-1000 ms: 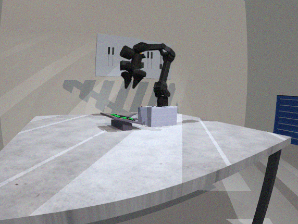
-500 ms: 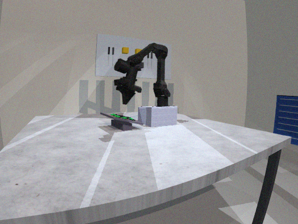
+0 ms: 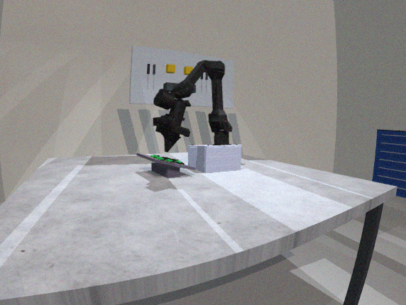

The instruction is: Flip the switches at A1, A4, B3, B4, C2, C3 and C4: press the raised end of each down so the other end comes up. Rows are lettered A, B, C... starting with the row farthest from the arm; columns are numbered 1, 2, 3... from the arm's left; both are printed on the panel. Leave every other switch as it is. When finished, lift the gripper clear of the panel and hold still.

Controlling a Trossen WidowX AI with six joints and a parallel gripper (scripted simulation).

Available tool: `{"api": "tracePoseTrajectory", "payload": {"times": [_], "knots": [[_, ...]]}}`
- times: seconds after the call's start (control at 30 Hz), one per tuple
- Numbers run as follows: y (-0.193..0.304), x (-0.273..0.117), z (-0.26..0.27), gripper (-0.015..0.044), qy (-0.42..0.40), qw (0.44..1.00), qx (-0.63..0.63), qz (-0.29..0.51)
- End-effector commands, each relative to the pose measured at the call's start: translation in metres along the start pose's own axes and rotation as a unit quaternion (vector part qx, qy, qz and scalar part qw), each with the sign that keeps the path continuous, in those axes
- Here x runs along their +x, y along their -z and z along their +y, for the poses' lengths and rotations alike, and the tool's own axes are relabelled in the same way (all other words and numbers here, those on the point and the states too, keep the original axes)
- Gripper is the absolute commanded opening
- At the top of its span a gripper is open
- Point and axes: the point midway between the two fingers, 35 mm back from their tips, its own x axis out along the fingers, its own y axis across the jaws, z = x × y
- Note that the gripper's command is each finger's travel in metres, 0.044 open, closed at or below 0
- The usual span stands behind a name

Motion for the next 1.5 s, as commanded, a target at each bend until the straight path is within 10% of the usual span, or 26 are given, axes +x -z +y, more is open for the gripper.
{"api": "tracePoseTrajectory", "payload": {"times": [0.0, 1.47], "knots": [[0.002, 0.006, -0.001, 0.0000, 0.002, 1.000, -0.003, 0.003], [0.003, 0.022, -0.001, 0.0000, 0.002, 1.000, -0.003, 0.003]]}}
